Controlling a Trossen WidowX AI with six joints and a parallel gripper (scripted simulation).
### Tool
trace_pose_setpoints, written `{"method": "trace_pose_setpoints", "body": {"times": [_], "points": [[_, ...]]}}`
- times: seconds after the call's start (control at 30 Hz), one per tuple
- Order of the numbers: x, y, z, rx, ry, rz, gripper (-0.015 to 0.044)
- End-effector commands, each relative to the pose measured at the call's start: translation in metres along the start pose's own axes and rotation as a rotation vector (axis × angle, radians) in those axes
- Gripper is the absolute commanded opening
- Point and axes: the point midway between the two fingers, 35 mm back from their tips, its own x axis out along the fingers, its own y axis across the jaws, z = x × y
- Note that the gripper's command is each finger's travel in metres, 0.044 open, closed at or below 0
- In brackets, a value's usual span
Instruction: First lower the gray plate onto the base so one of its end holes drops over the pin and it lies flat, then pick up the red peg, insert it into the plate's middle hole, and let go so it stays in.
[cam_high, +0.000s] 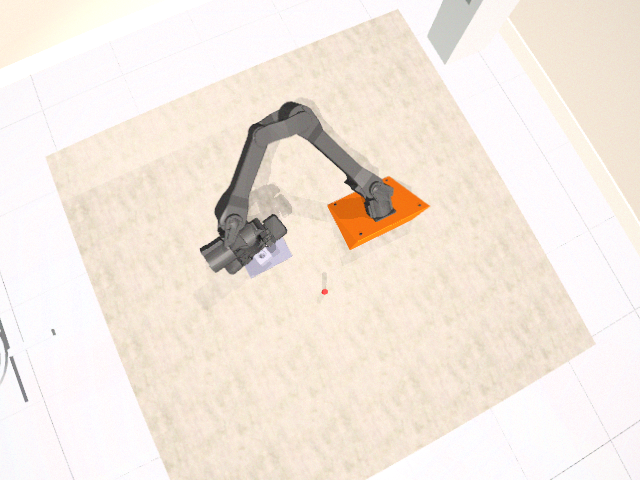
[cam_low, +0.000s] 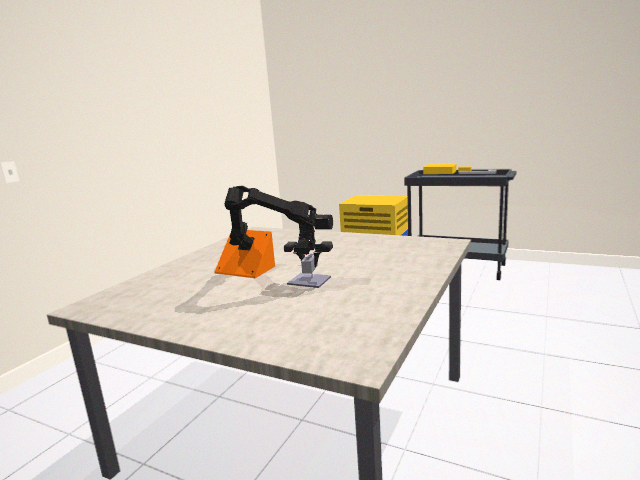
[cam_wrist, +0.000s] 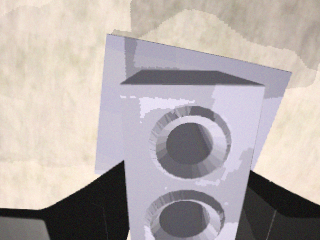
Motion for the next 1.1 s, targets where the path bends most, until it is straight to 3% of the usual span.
{"method": "trace_pose_setpoints", "body": {"times": [0.0,0.97,1.07], "points": [[0.009,-0.002,0.000,-0.007,-0.003,-0.008,0.0000],[0.032,0.000,0.001,0.001,-0.002,-0.002,0.0000],[0.032,0.000,0.001,0.001,-0.002,-0.002,0.0079]]}}
